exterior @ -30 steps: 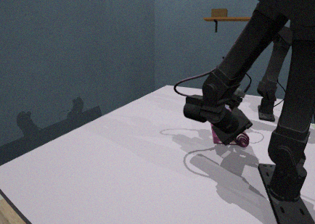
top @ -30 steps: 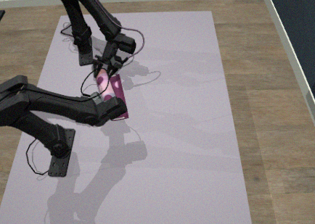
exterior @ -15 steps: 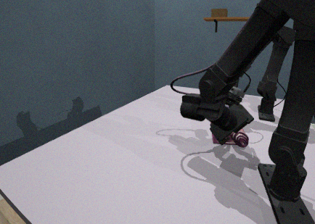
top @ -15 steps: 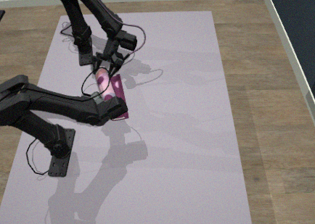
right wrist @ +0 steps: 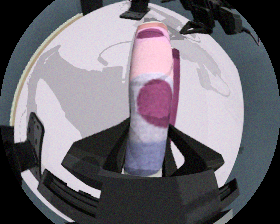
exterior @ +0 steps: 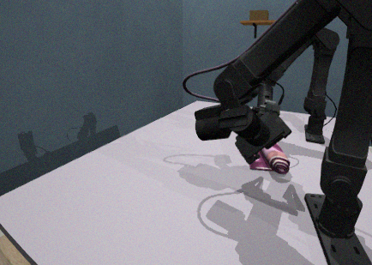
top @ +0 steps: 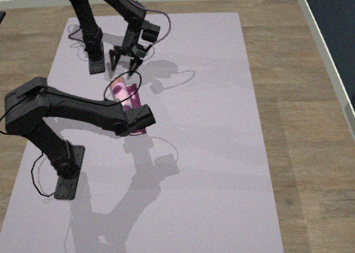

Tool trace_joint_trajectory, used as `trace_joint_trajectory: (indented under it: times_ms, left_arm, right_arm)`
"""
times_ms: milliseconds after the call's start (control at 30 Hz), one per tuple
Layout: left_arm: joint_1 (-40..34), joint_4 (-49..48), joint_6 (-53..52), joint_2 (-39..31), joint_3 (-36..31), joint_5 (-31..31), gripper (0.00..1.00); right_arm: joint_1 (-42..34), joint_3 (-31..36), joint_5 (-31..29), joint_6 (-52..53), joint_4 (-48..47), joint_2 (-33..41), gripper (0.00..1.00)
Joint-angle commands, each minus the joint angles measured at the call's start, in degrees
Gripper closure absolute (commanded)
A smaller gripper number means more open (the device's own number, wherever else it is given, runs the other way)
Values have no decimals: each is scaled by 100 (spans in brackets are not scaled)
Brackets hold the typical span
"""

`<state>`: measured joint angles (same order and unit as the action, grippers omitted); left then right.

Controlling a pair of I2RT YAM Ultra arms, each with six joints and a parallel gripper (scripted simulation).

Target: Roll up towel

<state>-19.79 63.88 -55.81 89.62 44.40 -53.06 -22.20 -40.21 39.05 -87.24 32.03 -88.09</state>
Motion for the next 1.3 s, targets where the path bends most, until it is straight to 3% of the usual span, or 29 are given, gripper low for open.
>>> trace_joint_trajectory:
  times_ms: [0,200,267,433,567,767,833,867,1100,1267]
  left_arm:
    - [7,438,-422,-32,167,51,14]
    - [-393,-404,329,-1091,-292,331,11]
    - [-393,-404,329,-1091,-292,331,11]
    - [-1112,-1410,1383,-2478,-851,934,9]
    - [-1969,-2118,2239,-3613,-1286,1765,8]
    - [-3630,-2771,3197,-4843,-1797,3526,6]
    - [-3630,-2771,3197,-4843,-1797,3526,6]
    - [-4257,-2865,3547,-5092,-1907,4276,5]
    - [-6115,-3062,4328,-5238,-2083,6416,3]
    - [-6571,-3051,4655,-5036,-2066,7069,2]
  right_arm:
    - [-61,-481,-17,95,944,-383,61]
    - [-65,-1349,-23,134,2061,-1145,61]
    - [-65,-1349,-23,134,2061,-1145,61]
    - [-66,-2107,-28,121,3022,-1864,61]
    - [-67,-2649,-30,129,3705,-2387,61]
    - [-69,-3349,-33,109,4599,-3099,61]
    - [-69,-3349,-33,109,4599,-3099,61]
    - [-71,-3477,-38,65,4770,-3252,61]
    - [-73,-3906,-44,53,5347,-3731,61]
    - [-76,-3973,-47,36,5427,-3843,61]
